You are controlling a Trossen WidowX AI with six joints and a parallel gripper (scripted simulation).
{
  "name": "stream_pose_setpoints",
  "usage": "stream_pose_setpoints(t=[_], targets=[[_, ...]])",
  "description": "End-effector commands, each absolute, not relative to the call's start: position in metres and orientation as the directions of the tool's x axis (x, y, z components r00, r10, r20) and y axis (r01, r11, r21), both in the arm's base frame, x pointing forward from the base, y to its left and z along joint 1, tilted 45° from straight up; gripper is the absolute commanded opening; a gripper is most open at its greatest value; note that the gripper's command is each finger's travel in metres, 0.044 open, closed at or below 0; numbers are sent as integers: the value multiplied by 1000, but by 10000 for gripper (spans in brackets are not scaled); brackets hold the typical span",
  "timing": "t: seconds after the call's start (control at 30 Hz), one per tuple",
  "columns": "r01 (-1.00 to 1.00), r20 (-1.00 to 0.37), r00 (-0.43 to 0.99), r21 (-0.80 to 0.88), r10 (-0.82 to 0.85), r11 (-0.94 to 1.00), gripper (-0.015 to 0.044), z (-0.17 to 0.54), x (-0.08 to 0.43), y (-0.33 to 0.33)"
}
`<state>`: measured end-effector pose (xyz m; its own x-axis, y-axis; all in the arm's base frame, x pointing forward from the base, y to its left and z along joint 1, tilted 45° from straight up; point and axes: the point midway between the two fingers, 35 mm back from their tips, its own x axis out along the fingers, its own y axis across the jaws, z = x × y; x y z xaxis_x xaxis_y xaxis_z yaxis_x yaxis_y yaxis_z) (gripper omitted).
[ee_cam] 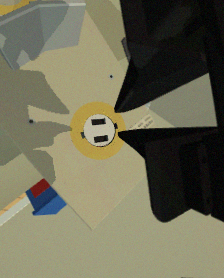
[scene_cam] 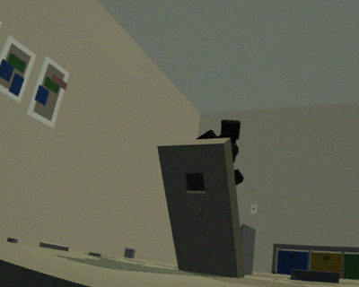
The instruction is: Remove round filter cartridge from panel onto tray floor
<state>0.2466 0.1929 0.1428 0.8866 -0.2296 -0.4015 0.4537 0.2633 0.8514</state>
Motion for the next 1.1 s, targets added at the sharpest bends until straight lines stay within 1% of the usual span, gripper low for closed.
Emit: stream_pose_setpoints(t=[0.0,1.07], targets=[[454,-401,886,851,-232,263,89,141,250,192],[448,-395,889,854,-231,263,89,122,295,179]])
